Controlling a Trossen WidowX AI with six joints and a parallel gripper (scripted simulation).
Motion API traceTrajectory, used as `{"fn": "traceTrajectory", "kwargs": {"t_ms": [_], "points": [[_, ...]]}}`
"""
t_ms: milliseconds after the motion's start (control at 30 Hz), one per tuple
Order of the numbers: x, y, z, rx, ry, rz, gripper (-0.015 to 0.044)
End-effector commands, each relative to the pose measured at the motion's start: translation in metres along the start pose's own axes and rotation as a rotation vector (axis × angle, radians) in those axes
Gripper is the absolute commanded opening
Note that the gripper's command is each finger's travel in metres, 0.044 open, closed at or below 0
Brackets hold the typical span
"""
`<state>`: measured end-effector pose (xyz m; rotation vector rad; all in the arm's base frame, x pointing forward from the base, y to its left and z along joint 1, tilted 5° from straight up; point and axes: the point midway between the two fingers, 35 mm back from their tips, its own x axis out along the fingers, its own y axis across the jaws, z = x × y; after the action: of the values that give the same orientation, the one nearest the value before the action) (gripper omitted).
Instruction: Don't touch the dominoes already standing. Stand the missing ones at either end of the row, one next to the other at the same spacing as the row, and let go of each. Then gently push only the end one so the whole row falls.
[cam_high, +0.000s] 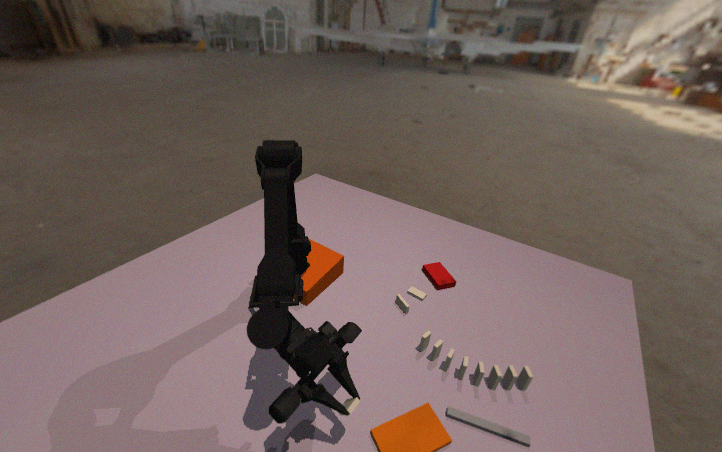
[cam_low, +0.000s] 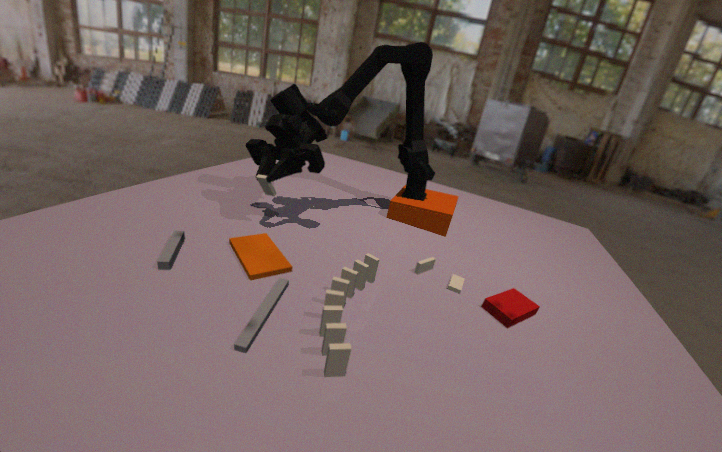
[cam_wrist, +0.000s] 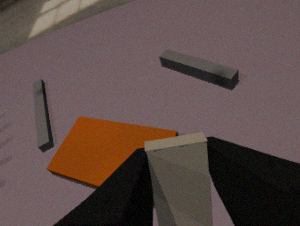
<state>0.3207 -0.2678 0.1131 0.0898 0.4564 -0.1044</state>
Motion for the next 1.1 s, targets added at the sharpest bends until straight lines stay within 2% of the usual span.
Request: {"fn": "traceTrajectory", "kwargs": {"t_ms": [0, 567, 1067], "points": [[-0.003, 0.000, -0.002, 0.004, -0.058, 0.023, 0.0107], [-0.035, 0.011, -0.009, -0.065, -0.301, 0.121, 0.0107], [-0.074, 0.041, -0.024, -0.182, -0.436, 0.227, 0.0107]]}}
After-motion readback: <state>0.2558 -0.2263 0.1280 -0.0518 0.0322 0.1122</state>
